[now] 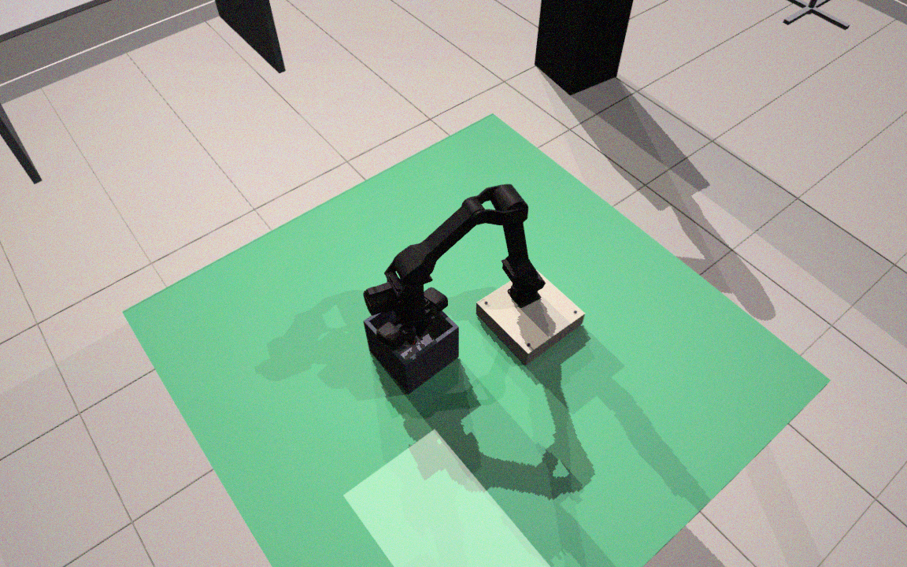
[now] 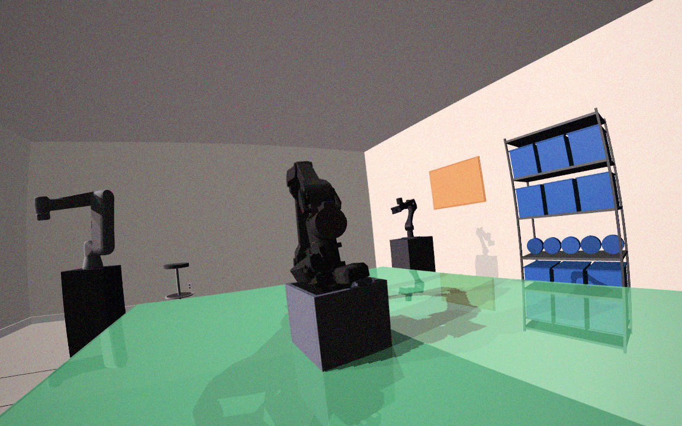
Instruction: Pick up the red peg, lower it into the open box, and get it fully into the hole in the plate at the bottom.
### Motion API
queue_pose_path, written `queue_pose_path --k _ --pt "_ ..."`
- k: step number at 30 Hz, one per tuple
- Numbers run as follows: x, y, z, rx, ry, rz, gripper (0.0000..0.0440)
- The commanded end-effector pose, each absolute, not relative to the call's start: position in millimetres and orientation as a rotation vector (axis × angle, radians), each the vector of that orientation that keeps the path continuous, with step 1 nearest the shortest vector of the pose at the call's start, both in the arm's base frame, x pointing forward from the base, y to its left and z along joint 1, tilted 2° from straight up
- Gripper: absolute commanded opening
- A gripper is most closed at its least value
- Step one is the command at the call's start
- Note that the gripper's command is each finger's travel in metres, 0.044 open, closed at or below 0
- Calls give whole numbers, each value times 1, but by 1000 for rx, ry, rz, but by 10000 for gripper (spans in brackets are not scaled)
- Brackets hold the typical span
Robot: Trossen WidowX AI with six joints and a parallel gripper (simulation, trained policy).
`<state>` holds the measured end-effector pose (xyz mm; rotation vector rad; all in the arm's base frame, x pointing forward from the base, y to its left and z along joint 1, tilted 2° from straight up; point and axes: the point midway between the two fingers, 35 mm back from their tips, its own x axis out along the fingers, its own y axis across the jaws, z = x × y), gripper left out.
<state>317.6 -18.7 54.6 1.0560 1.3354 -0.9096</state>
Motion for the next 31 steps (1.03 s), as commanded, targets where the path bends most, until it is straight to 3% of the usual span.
queue_pose_path --k 1,22,28,31 --pt "321 -19 58 1083 1363 -897 154" --pt "335 -25 104 1296 1430 -789 236" --pt "340 -30 113 1324 1422 -752 178" --pt "344 -32 117 1333 1415 -730 173"
